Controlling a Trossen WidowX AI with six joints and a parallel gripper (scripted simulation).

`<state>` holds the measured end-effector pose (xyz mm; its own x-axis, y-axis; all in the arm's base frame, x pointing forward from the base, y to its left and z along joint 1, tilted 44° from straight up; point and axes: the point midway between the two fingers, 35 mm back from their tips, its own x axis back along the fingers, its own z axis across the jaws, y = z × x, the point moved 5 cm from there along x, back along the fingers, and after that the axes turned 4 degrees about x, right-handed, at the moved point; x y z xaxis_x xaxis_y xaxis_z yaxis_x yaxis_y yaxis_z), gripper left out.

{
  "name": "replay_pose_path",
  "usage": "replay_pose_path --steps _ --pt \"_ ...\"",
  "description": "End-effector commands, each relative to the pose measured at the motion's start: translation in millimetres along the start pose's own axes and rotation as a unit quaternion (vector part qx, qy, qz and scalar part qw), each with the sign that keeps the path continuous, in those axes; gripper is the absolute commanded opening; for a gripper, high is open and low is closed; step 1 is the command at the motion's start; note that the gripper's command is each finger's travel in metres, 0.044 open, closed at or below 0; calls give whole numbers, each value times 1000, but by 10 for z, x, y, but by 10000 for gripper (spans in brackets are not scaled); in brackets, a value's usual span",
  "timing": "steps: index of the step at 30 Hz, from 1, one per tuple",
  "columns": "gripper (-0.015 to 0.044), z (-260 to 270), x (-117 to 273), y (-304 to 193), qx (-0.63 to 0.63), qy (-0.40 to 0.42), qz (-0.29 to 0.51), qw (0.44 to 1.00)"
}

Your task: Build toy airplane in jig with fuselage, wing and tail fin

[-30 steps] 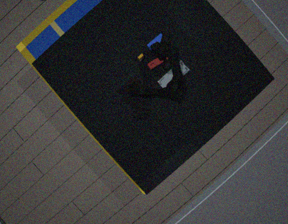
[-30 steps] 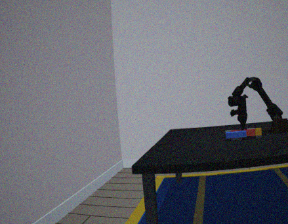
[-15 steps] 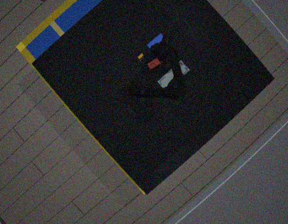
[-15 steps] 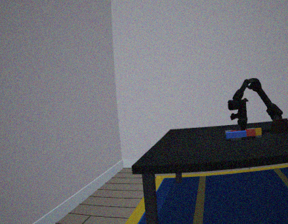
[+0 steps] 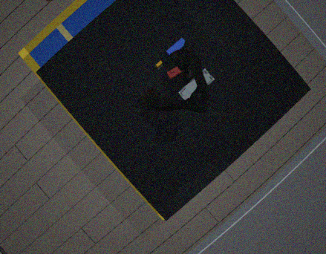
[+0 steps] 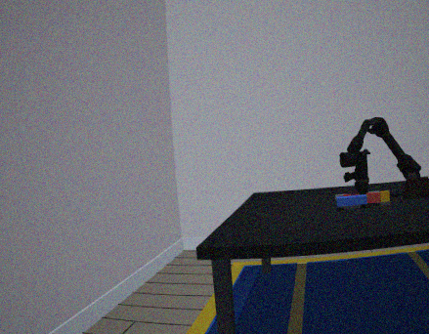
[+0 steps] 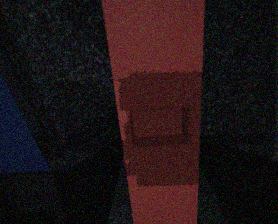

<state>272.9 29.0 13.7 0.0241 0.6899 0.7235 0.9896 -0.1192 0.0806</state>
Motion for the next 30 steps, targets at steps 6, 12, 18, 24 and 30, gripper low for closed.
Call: replay_pose_path --steps 6,12,18,24,30 --pt "164 -2 -13 -10 4 -2 0 1000" --pt "26 27 48 13 1 6 -9 1000" --pt "0 80 178 52 -4 20 -25 999" --pt "0 89 334 67 -2 20 -21 1000" --pt "0 91 510 75 0 18 -16 1000"
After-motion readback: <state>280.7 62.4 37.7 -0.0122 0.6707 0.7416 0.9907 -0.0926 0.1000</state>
